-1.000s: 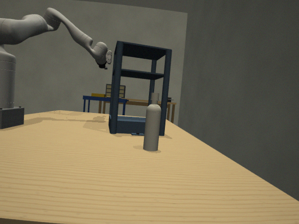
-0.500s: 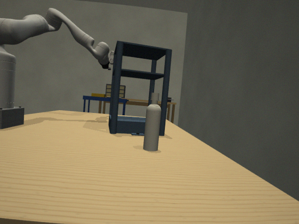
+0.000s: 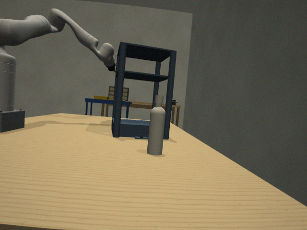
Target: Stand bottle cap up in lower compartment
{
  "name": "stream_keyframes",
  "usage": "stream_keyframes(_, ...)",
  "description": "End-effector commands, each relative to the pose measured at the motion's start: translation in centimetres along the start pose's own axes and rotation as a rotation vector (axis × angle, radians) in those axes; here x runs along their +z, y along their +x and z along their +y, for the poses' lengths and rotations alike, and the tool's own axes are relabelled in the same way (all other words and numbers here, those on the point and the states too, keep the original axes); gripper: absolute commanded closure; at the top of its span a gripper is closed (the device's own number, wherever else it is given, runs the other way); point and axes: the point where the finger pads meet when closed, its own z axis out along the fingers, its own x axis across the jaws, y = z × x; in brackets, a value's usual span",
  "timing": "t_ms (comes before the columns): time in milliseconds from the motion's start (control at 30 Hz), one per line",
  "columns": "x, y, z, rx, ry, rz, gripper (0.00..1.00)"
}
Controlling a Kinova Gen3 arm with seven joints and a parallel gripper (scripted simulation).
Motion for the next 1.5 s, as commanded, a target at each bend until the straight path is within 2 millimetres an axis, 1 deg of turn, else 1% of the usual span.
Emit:
stream_keyframes(0, 0.0, 0.1, -0.8, 0.011, 0.015, -0.001, 0.0)
stream_keyframes(200, 0.0, 0.1, -0.8, 0.011, 0.015, -0.001, 0.0)
stream_keyframes(233, -0.1, 0.3, -2.1, 0.017, 0.04, 0.006, 0.0)
stream_keyframes(433, -0.1, 0.3, -2.1, 0.017, 0.04, 0.006, 0.0)
stream_keyframes(467, -0.3, 0.6, -3.5, 0.024, 0.066, 0.012, 0.0)
stream_keyframes(767, -0.3, 0.6, -3.5, 0.024, 0.066, 0.012, 0.0)
stream_keyframes(800, -0.6, 0.8, -4.8, 0.03, 0.092, 0.019, 0.0)
stream_keyframes(1000, -0.6, 0.8, -4.8, 0.03, 0.092, 0.019, 0.0)
stream_keyframes(1033, -0.8, 1.1, -6.2, 0.038, 0.119, 0.025, 0.0)
stream_keyframes(1333, -0.8, 1.1, -6.2, 0.038, 0.119, 0.025, 0.0)
stream_keyframes(1367, -1.1, 1.3, -7.6, 0.045, 0.147, 0.032, 0.0)
stream_keyframes(1467, -1.1, 1.3, -7.6, 0.045, 0.147, 0.032, 0.0)
